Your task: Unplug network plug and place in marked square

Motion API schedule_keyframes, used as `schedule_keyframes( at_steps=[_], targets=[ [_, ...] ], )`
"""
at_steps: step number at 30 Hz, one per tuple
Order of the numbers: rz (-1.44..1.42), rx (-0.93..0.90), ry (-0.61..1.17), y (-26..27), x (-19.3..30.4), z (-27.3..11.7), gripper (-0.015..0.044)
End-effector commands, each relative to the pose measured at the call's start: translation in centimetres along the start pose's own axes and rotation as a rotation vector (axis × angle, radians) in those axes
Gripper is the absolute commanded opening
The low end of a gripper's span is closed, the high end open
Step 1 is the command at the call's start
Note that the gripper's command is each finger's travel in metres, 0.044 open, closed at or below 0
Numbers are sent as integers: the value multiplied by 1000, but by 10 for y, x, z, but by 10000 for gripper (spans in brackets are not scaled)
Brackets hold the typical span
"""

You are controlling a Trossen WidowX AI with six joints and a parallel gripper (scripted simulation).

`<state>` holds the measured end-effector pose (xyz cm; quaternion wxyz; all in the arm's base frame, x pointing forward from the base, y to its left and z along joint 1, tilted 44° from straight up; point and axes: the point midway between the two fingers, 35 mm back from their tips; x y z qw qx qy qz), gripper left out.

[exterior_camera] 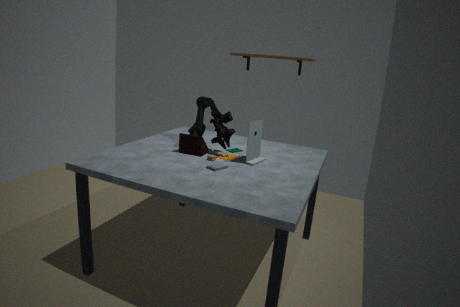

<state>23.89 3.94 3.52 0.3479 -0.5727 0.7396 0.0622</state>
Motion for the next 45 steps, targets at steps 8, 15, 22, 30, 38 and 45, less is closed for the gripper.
schedule_keyframes(
  at_steps=[8, 15, 22, 30, 38, 45],
  targets=[
    [-6, 0, -3, -10, 1, -13, 156],
    [-6, 0, -3, -15, 2, -21, 156],
    [-5, 0, -3, -20, 3, -30, 156],
    [-5, 1, -4, -24, 4, -40, 156],
    [-4, 2, -7, -29, 5, -51, 156],
    [2, 0, -2, -30, 6, -54, 156]
  ],
)
Point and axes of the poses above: the point midway between the two fingers, 35 mm back from their tips, its own z axis out along the fingers, its own y axis across the jaws, x = y × z, and after that the axes turned 10 degrees about -z, right-handed
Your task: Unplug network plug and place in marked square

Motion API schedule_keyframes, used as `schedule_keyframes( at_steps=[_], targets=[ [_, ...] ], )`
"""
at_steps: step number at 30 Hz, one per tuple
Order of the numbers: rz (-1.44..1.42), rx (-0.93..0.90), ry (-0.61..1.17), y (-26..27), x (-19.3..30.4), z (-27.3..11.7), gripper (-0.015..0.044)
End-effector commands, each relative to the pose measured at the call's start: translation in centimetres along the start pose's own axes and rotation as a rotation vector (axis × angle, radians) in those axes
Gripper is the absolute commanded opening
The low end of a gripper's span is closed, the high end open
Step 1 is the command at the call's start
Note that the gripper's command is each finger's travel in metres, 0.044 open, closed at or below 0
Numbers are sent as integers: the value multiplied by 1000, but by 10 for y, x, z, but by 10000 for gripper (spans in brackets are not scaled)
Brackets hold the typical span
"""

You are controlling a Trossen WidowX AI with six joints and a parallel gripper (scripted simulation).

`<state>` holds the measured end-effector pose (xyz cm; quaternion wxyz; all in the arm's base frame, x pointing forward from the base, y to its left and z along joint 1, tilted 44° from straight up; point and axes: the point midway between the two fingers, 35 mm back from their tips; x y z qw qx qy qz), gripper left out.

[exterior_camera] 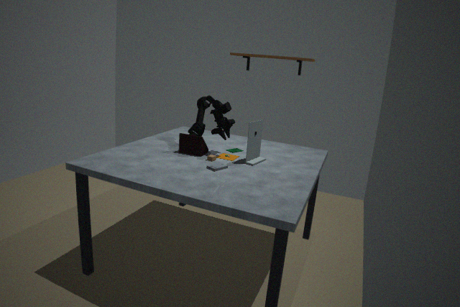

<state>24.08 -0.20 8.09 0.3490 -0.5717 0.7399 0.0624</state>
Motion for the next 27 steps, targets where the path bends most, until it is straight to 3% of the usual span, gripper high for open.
schedule_keyframes(
  at_steps=[1, 27],
  targets=[
    [0, -2, 1, -2, 0, -2, 156],
    [-2, -1, 3, -46, 8, -63, 156]
  ],
)
Point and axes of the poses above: the point midway between the two fingers, 35 mm back from their tips, its own z axis out along the fingers, its own y axis across the jaws, x = y × z, and after that the axes turned 10 degrees about -z, right-handed
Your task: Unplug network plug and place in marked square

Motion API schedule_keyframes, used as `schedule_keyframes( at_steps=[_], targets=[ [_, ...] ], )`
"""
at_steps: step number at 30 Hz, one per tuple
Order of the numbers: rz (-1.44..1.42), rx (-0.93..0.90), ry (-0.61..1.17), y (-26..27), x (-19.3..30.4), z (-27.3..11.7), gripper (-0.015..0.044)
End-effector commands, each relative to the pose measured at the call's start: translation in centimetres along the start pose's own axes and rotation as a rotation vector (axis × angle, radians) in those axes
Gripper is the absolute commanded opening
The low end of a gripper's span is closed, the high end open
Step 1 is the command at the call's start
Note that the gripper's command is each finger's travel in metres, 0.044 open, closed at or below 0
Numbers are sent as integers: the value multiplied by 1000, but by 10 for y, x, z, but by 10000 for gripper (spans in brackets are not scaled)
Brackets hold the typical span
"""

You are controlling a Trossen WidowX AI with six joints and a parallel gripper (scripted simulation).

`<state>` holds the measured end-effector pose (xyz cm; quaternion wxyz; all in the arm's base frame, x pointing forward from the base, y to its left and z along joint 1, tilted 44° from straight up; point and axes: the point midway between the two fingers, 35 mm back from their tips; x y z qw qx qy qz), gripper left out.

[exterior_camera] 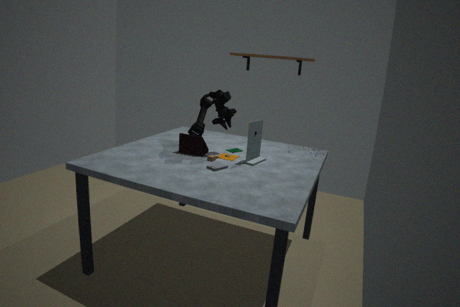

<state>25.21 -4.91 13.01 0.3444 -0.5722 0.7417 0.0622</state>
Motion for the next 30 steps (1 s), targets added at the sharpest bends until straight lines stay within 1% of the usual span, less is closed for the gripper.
schedule_keyframes(
  at_steps=[1, 12, 23, 30],
  targets=[
    [-4, 4, -6, -6, 0, -10, 156],
    [-5, 6, -13, -18, 2, -34, 156],
    [-5, 6, -13, -18, 2, -34, 440],
    [-5, 6, -13, -18, 2, -34, 440]
  ],
)
Point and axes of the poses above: the point midway between the two fingers, 35 mm back from their tips, its own z axis out along the fingers, its own y axis across the jaws, x = y × z, and after that the axes turned 10 degrees about -z, right-handed
